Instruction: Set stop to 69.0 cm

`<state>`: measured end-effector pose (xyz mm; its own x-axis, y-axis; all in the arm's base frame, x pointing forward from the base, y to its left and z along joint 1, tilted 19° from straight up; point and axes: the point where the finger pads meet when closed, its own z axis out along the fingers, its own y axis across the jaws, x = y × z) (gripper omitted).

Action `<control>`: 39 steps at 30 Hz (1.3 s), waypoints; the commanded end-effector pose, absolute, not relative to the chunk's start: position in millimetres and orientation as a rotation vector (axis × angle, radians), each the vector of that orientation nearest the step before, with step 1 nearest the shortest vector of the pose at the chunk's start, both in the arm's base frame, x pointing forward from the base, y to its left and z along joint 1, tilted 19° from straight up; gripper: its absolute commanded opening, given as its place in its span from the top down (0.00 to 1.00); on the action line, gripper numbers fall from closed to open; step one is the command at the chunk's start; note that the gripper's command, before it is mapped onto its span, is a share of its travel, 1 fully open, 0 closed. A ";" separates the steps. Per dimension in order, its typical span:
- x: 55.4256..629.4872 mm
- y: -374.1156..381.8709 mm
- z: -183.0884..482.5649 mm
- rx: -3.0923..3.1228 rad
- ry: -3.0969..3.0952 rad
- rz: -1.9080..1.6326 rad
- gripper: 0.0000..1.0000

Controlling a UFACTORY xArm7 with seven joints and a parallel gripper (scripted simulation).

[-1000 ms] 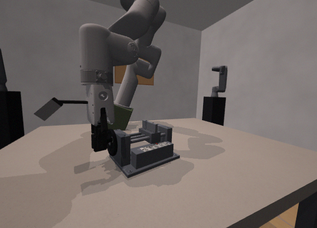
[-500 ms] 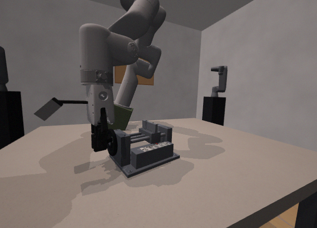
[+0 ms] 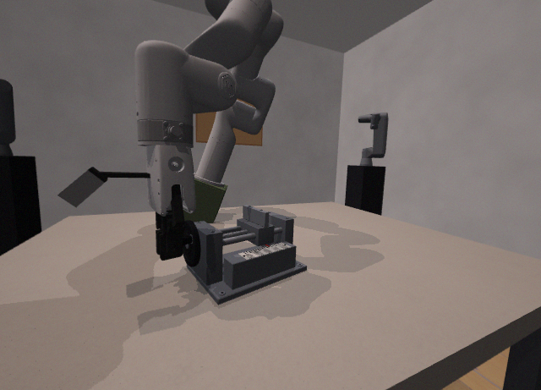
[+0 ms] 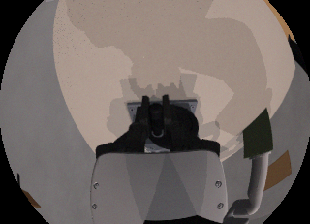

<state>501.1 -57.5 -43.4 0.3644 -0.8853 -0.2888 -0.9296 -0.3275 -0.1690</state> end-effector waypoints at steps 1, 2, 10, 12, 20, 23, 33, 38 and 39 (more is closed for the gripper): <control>501.7 -58.5 -43.0 -2.326 1.605 0.204 0.94; 501.7 -58.5 -43.0 -2.326 1.605 0.204 0.94; 502.5 -57.9 -44.0 -2.326 1.605 0.204 0.94; 502.8 -57.7 -44.4 -2.326 1.605 0.204 0.94; 503.7 -56.8 -45.7 -2.326 1.605 0.204 0.94; 504.1 -56.3 -46.7 -2.326 1.605 0.204 0.94; 505.8 -54.3 -50.9 -2.326 1.605 0.204 0.94; 506.2 -53.5 -52.6 -2.326 1.605 0.204 0.94; 506.4 -53.3 -53.2 -2.326 1.605 0.204 0.94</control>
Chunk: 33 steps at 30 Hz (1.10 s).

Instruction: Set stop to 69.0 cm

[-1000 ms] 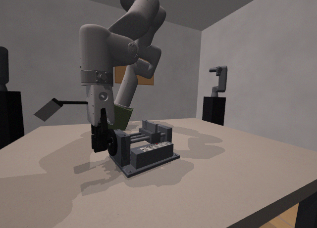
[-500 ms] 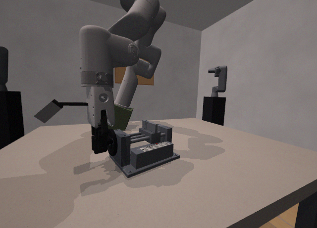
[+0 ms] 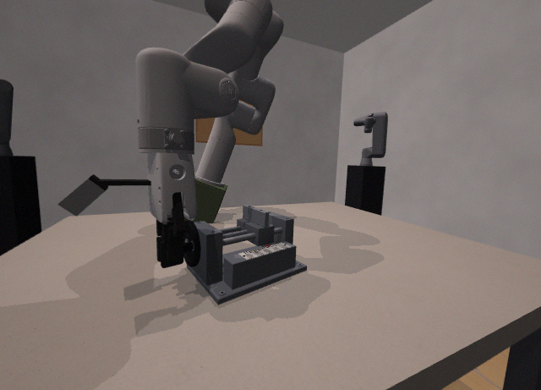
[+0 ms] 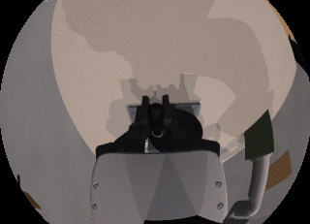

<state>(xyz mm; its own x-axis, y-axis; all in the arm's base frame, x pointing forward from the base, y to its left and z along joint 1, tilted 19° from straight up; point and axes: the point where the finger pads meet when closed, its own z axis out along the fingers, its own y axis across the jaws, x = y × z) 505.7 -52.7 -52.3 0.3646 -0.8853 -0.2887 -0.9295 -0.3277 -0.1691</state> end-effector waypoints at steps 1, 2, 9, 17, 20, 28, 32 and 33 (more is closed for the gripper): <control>506.5 -53.0 -53.9 -2.326 1.605 0.204 0.94; 506.6 -52.8 -54.6 -2.326 1.605 0.204 0.94; 506.7 -50.8 -60.4 -2.326 1.605 0.204 0.94; 505.3 -49.3 -66.8 -2.326 1.605 0.204 0.94; 504.0 -48.8 -70.1 -2.326 1.605 0.204 0.94; 498.1 -48.5 -78.5 -2.326 1.605 0.204 0.94; 496.2 -48.7 -80.2 -2.326 1.605 0.204 0.94; 495.2 -48.8 -81.1 -2.326 1.605 0.204 0.94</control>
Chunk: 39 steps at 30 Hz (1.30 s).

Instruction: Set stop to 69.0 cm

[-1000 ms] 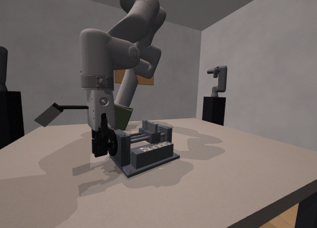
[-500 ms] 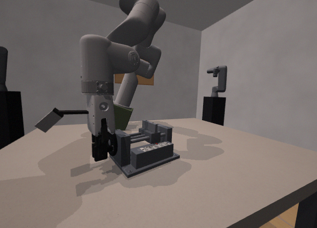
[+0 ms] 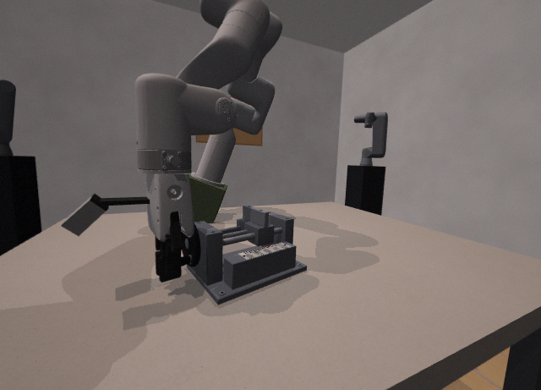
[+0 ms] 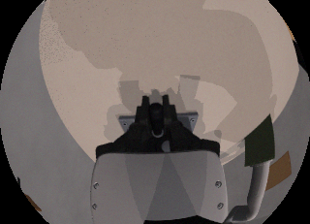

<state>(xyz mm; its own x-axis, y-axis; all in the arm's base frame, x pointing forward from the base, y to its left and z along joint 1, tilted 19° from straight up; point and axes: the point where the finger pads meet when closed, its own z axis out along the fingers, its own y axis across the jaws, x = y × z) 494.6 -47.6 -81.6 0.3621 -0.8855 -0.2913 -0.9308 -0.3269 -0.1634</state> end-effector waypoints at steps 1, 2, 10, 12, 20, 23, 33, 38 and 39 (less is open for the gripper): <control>494.2 -49.0 -81.9 -2.326 1.605 0.204 0.94; 493.2 -49.2 -82.6 -2.326 1.605 0.204 0.94; 483.7 -51.8 -86.5 -2.326 1.605 0.204 0.94; 481.2 -52.7 -87.0 -2.326 1.605 0.204 0.94; 473.8 -55.8 -86.7 -2.326 1.605 0.204 0.94; 470.1 -57.7 -85.6 -2.326 1.605 0.204 0.94; 461.0 -63.5 -79.0 -2.326 1.605 0.204 0.94; 457.4 -67.1 -72.6 -2.326 1.605 0.204 0.94; 456.9 -67.7 -71.2 -2.326 1.605 0.204 0.94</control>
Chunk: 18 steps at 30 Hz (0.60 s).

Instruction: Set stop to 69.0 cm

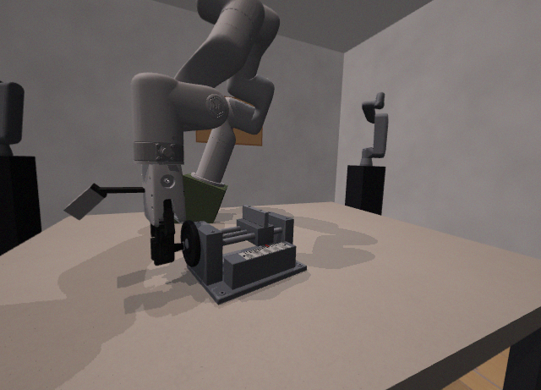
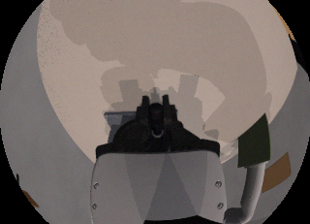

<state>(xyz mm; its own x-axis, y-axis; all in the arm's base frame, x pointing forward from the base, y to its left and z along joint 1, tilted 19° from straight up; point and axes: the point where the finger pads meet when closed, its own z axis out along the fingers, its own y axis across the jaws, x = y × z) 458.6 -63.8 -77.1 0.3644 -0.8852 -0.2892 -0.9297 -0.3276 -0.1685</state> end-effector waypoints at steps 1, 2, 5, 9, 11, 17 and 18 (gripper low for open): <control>456.5 -68.4 -69.6 -2.326 1.605 0.204 0.94; 456.1 -69.0 -68.1 -2.326 1.605 0.204 0.94; 455.9 -70.8 -62.9 -2.326 1.605 0.204 0.94; 456.9 -72.4 -56.9 -2.326 1.605 0.204 0.94; 457.5 -72.8 -54.7 -2.326 1.605 0.204 0.94; 464.1 -73.6 -43.9 -2.326 1.605 0.204 0.94; 465.5 -73.5 -42.5 -2.326 1.605 0.204 0.94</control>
<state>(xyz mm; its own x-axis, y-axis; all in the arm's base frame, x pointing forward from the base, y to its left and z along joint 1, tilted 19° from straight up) 458.5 -72.3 -50.9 0.3627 -0.8854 -0.2908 -0.9305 -0.3269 -0.1653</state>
